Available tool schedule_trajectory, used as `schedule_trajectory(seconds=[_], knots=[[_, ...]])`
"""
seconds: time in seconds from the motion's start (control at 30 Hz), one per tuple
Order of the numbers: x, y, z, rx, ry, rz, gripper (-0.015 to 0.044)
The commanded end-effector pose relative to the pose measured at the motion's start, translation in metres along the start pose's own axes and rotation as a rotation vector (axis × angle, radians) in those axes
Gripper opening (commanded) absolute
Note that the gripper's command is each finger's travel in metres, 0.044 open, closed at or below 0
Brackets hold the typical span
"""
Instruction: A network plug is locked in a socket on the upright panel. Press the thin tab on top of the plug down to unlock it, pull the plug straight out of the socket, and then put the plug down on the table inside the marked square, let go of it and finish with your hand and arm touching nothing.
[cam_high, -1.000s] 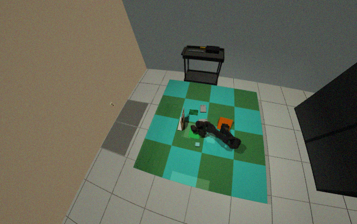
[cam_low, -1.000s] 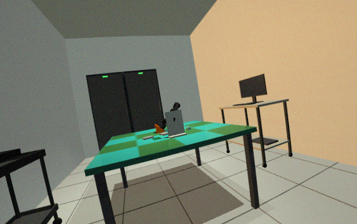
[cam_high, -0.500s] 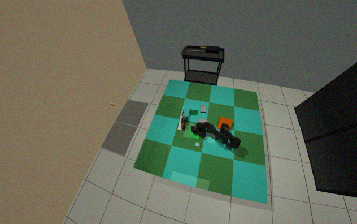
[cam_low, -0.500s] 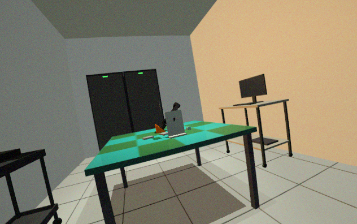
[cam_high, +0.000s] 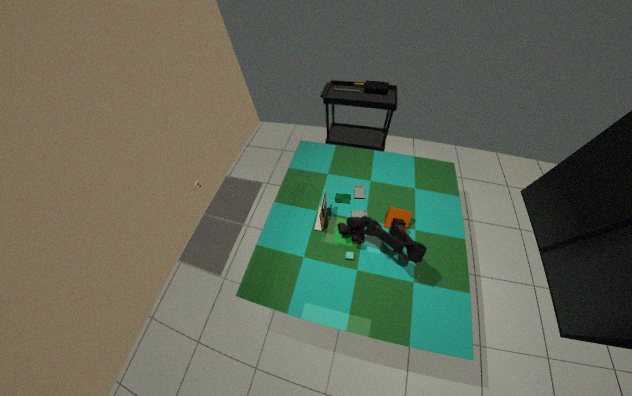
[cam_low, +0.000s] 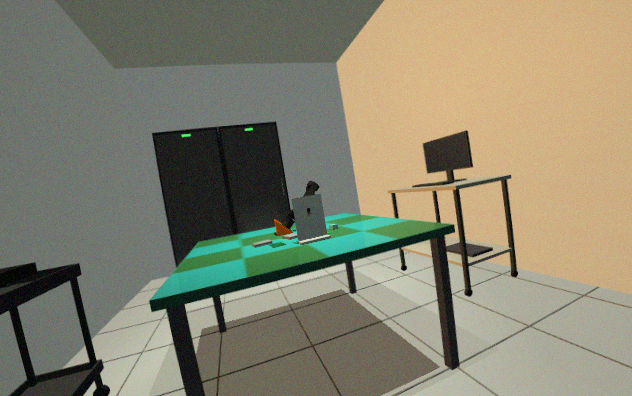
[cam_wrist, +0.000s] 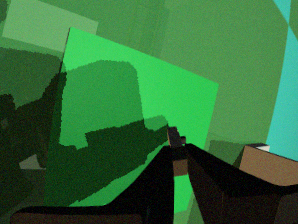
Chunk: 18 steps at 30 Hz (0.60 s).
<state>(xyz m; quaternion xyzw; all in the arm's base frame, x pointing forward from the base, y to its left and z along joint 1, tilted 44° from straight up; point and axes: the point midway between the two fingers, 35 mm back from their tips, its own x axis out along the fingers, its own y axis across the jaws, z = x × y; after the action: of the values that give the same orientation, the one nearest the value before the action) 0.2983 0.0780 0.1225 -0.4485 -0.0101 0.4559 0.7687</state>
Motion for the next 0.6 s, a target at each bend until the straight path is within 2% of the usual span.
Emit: schedule_trajectory(seconds=[0.0,0.4,0.57], knots=[[0.0021,0.0016,-0.0001,0.007,0.003,0.004,0.0000],[0.0021,-0.0004,0.0017,0.000,0.000,0.000,0.0000],[0.0021,-0.0004,0.0017,0.000,0.000,0.000,0.0131]])
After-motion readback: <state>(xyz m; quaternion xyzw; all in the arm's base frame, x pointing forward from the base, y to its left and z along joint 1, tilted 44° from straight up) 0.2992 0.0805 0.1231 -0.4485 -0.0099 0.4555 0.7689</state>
